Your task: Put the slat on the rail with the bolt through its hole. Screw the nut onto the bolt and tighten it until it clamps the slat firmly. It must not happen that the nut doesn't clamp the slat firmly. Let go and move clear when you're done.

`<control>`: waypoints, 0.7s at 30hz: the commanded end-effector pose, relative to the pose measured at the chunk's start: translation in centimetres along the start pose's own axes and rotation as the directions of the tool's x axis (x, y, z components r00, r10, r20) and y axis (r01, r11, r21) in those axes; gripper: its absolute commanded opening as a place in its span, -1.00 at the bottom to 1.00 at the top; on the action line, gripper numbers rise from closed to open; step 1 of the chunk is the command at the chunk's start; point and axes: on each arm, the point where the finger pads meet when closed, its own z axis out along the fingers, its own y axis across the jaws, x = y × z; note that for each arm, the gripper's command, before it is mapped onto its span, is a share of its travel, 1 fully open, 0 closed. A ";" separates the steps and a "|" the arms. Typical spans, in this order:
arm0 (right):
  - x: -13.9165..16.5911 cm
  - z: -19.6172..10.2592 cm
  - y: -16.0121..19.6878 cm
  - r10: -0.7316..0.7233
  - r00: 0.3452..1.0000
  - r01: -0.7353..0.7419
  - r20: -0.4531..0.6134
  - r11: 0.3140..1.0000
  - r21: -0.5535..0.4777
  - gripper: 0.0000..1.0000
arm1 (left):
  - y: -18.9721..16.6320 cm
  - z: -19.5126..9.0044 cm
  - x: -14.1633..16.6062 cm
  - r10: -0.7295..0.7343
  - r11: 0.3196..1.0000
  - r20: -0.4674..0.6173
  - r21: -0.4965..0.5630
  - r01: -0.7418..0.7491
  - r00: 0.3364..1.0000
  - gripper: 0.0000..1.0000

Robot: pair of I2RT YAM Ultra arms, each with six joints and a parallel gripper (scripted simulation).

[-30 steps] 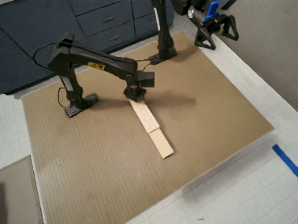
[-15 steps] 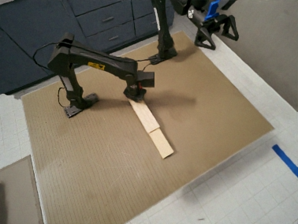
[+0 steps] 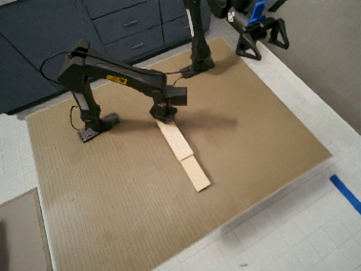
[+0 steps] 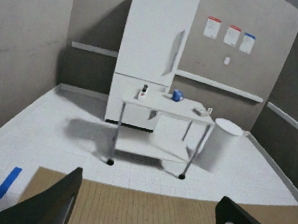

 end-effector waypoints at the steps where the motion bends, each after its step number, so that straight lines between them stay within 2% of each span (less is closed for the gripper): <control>1: -0.1 0.2 -0.1 0.000 1.000 0.000 0.004 1.000 0.009 -0.75 | 0.0 -0.1 -0.5 0.000 1.000 0.012 0.000 0.000 1.000 1.00; 21: -0.1 0.4 -0.1 0.000 1.000 0.000 0.004 1.000 0.009 -0.75 | 0.0 -0.1 -0.5 0.000 1.000 0.012 0.000 0.000 1.000 1.00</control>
